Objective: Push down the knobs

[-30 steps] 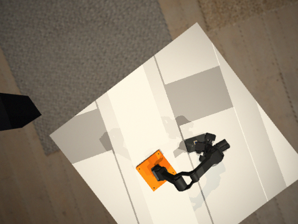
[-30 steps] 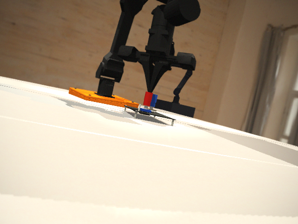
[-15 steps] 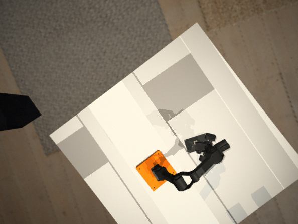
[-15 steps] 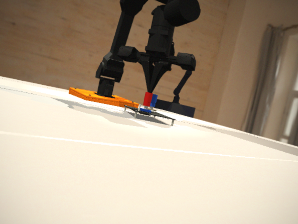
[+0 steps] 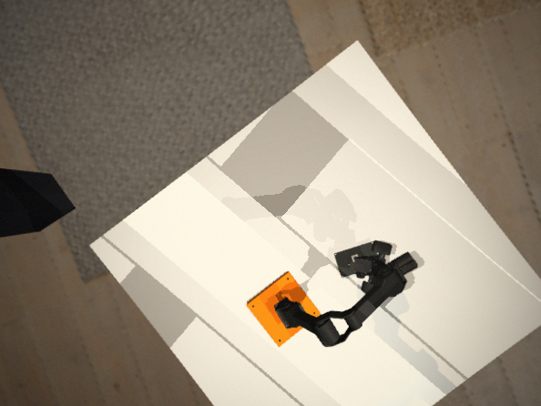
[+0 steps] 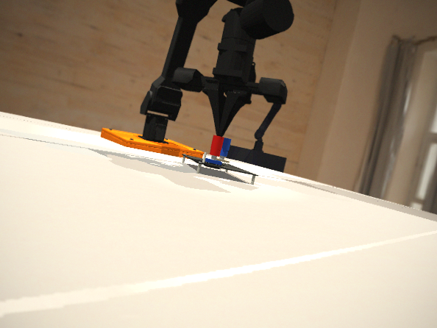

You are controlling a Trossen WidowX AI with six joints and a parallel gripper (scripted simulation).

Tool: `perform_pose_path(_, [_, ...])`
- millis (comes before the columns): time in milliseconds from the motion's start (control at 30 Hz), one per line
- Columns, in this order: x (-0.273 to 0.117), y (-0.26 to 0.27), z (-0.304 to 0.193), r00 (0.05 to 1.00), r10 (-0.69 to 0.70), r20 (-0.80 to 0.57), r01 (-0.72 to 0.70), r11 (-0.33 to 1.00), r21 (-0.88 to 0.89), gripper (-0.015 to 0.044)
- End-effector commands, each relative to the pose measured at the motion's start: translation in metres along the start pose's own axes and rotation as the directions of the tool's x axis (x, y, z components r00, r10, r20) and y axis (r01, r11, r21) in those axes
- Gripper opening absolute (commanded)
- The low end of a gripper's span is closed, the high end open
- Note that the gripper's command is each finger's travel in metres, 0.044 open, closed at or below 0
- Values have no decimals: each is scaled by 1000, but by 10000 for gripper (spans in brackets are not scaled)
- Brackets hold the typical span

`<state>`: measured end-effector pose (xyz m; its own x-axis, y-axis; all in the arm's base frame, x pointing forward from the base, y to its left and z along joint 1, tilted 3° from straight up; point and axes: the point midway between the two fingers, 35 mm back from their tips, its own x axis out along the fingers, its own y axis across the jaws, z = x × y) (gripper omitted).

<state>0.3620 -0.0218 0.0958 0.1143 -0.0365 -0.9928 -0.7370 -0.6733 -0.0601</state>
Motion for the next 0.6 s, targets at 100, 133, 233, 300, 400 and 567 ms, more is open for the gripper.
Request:
perform_pose_path(100, [25, 0, -2, 999, 28, 23, -28, 1000, -4, 0])
perform_pose_path(133, [24, 0, -2, 999, 28, 23, -28, 1000, -4, 0])
perform_pose_path(233, [21, -1, -2, 999, 28, 23, -28, 1000, -4, 0])
perform_pose_path(300, [18, -1, -2, 999, 28, 23, -28, 1000, -4, 0])
perform_pose_path(400, [13, -1, -2, 999, 28, 23, -28, 1000, -4, 0])
perform_pose_path(567, [5, -2, -3, 999, 28, 23, -28, 1000, -4, 0])
